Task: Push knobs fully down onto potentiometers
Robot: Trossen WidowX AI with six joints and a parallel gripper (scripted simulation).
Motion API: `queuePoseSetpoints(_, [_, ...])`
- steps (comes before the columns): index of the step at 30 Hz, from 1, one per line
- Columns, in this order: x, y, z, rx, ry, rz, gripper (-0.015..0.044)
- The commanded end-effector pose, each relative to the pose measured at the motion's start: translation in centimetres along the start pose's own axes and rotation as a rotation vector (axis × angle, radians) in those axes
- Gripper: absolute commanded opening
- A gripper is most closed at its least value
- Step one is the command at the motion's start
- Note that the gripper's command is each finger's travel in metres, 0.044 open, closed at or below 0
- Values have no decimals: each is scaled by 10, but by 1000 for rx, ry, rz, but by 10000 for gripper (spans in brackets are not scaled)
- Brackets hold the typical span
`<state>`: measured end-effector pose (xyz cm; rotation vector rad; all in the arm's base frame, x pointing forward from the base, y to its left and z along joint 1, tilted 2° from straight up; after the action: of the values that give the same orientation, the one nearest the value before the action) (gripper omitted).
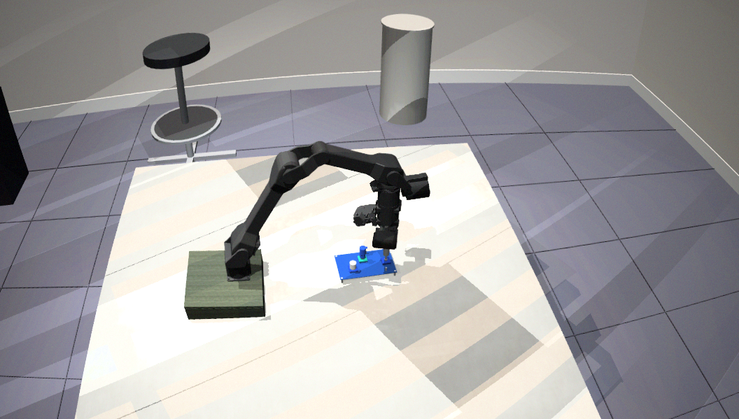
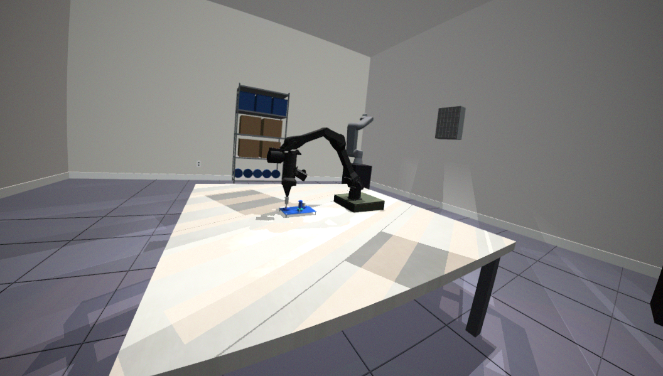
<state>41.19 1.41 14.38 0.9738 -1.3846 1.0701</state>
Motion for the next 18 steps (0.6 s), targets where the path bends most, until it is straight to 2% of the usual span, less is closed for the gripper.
queuePoseSetpoints(1, [-7,-1,0,4,3,-4,0])
queuePoseSetpoints(18, [-13,-1,0,4,3,-4,0])
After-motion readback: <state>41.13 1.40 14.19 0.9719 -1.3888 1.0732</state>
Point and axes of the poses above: the point midway between the two fingers, 35 mm back from their tips, its own x axis back along the fingers, its own z axis across the jaws, y = z × x, the point moved 5 cm from there along x, back along the fingers, and after that the axes turned 3 degrees about x, right-handed, at the moved point
